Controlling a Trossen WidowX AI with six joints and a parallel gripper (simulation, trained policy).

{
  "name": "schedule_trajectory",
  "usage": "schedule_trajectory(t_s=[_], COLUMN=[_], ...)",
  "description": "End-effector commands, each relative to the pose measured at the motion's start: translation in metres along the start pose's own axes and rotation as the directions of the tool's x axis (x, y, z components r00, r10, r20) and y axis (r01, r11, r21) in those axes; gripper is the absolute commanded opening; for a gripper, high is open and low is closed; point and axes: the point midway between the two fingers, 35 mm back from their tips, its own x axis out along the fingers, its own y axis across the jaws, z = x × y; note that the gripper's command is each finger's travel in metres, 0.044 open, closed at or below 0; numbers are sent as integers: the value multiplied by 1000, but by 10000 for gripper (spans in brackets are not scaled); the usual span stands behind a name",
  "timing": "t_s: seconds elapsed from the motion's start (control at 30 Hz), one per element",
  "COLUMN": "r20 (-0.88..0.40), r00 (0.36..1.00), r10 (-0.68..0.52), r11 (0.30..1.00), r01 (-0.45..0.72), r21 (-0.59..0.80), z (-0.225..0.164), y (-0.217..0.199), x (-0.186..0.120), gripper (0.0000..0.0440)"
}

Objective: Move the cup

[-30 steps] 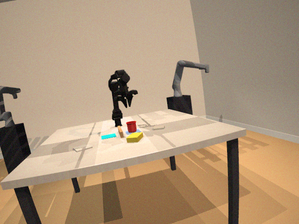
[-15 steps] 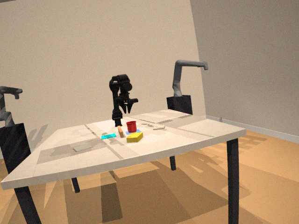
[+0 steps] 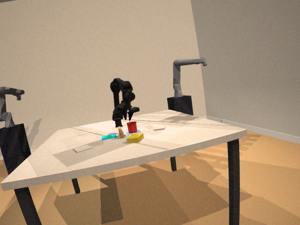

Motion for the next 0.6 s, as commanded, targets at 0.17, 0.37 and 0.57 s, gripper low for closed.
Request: schedule_trajectory(t_s=[0.17, 0.37, 0.57], r20=[-14, -22, -27], r00=[998, 997, 996], r10=[-57, -78, -84], r11=[998, 996, 993], r01=[57, 77, 81], r21=[-8, -36, -83], z=[-3, -5, -8], y=[0, 1, 3], x=[34, 58, 80], gripper=[175, 175, 125])
